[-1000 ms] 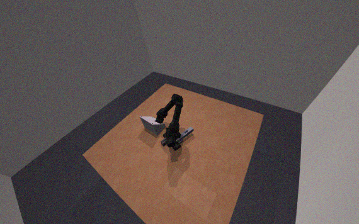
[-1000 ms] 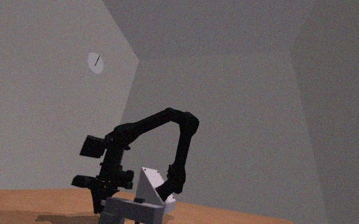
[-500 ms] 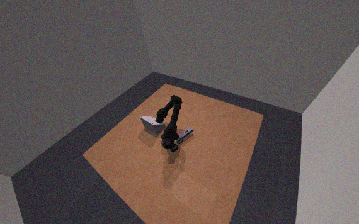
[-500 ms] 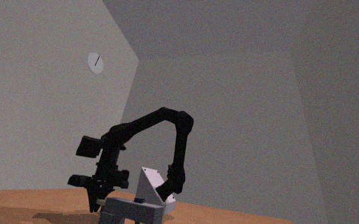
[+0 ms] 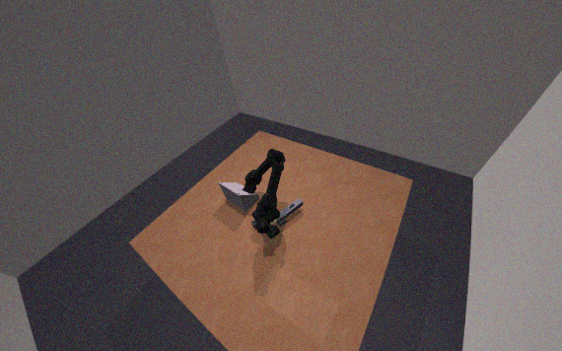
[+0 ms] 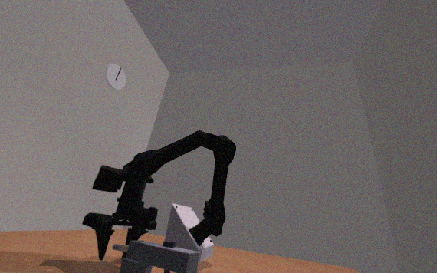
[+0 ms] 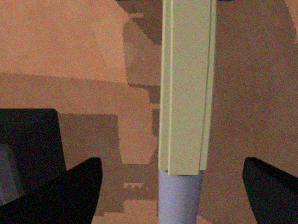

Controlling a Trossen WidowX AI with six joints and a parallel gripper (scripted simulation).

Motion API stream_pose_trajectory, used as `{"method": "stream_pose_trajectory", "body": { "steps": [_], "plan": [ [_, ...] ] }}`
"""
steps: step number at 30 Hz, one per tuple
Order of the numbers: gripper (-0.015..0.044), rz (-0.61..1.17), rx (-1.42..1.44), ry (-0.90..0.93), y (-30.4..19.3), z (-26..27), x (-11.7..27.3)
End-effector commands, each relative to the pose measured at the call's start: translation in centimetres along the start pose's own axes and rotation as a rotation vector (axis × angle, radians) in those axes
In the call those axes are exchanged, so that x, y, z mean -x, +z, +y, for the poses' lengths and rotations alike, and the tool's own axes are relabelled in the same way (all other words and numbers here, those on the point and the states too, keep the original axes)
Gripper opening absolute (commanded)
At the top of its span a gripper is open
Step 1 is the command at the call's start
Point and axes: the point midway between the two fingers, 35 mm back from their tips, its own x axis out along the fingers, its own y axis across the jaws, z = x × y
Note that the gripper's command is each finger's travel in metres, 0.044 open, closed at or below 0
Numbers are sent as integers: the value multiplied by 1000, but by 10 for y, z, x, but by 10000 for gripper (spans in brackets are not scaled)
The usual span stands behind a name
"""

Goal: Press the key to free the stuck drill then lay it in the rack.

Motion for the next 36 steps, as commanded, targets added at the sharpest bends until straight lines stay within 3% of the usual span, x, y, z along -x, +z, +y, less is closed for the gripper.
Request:
{"method": "stream_pose_trajectory", "body": {
  "steps": [1,2,36],
  "plan": [
    [420,-1,-1,-1,3,0,-1],
    [440,-1,-1,-1,3,0,-1],
    [440,-2,0,-1,17,0,-6]
  ]
}}
